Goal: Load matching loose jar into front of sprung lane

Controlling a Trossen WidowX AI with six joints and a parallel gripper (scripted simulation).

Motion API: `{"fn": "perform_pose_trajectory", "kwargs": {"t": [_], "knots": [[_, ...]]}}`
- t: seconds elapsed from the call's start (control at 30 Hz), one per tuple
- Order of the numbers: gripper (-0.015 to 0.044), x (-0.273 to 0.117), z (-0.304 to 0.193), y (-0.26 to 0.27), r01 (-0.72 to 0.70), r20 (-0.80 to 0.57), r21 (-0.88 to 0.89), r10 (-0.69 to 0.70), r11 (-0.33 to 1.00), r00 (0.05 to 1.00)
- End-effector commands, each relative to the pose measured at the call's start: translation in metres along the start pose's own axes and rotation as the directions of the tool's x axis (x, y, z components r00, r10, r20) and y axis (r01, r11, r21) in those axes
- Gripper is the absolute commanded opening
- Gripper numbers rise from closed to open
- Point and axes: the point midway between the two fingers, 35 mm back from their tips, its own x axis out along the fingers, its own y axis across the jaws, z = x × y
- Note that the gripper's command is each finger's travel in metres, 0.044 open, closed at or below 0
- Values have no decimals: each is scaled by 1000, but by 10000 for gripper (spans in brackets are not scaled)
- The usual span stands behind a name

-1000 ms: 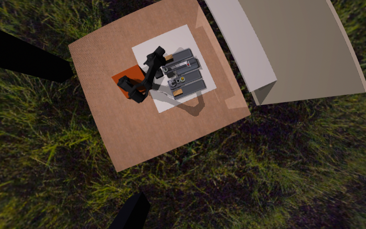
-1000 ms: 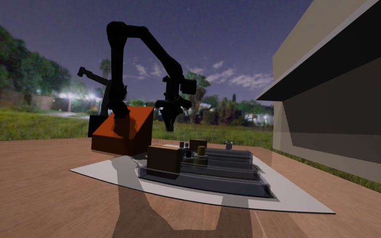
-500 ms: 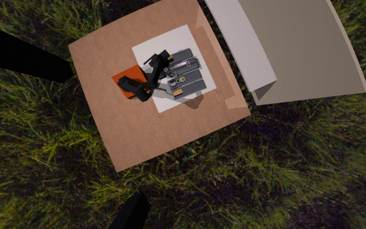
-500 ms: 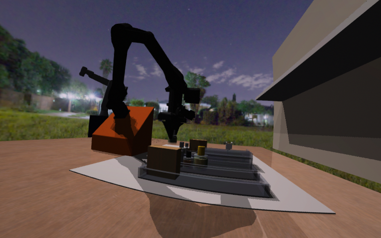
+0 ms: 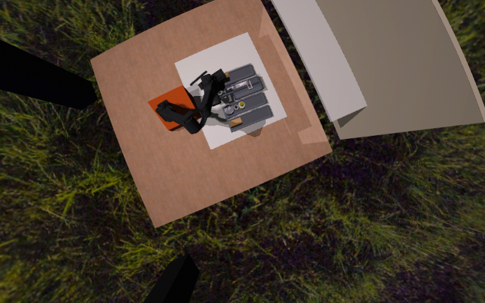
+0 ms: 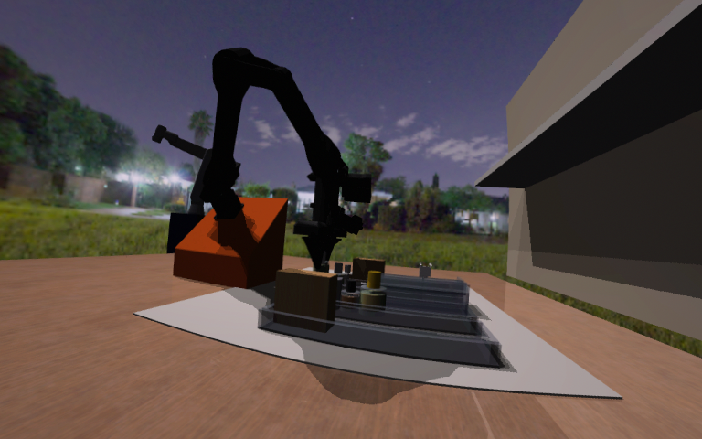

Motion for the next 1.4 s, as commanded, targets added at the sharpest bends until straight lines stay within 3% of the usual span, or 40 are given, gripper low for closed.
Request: {"fn": "perform_pose_trajectory", "kwargs": {"t": [0.0, 1.37], "knots": [[0, 2, 0, 0, 3, 0, -4, -3, 1000, 1000], [0, 3, 18, 0, 3, 1, -4, -3, 1000, 1000]]}}
